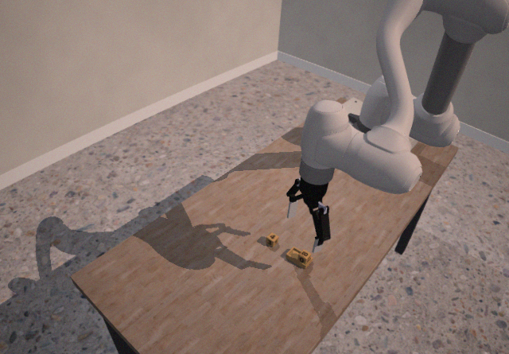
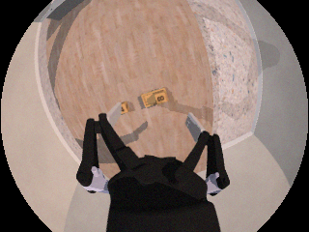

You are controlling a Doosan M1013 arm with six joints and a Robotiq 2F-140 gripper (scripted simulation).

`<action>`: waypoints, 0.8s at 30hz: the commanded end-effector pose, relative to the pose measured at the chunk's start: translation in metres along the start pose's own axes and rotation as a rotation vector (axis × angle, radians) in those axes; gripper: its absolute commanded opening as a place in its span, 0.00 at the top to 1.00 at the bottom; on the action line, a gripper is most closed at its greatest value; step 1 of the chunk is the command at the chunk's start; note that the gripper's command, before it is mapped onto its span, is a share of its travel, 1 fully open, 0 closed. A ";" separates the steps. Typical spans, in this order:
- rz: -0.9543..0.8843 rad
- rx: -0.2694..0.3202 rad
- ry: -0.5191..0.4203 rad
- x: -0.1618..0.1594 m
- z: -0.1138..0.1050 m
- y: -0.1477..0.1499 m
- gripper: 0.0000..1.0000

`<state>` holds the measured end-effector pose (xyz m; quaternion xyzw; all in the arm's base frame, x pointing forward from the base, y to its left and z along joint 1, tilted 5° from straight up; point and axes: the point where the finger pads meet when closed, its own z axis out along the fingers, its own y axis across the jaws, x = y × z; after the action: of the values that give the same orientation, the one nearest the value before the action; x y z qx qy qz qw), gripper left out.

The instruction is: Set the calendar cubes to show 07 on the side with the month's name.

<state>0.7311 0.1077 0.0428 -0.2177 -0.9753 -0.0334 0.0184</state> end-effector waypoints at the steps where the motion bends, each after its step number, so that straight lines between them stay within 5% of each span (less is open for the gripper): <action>1: -0.152 -0.009 0.004 0.003 0.000 0.005 0.00; 16: -0.462 -0.010 0.003 0.009 0.000 0.015 0.00; 17: -0.462 -0.010 0.003 0.009 0.000 0.015 0.65; 24: -0.462 -0.010 0.003 0.009 0.000 0.015 0.65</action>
<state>0.7294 0.1254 0.0443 0.0114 -0.9990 -0.0419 0.0106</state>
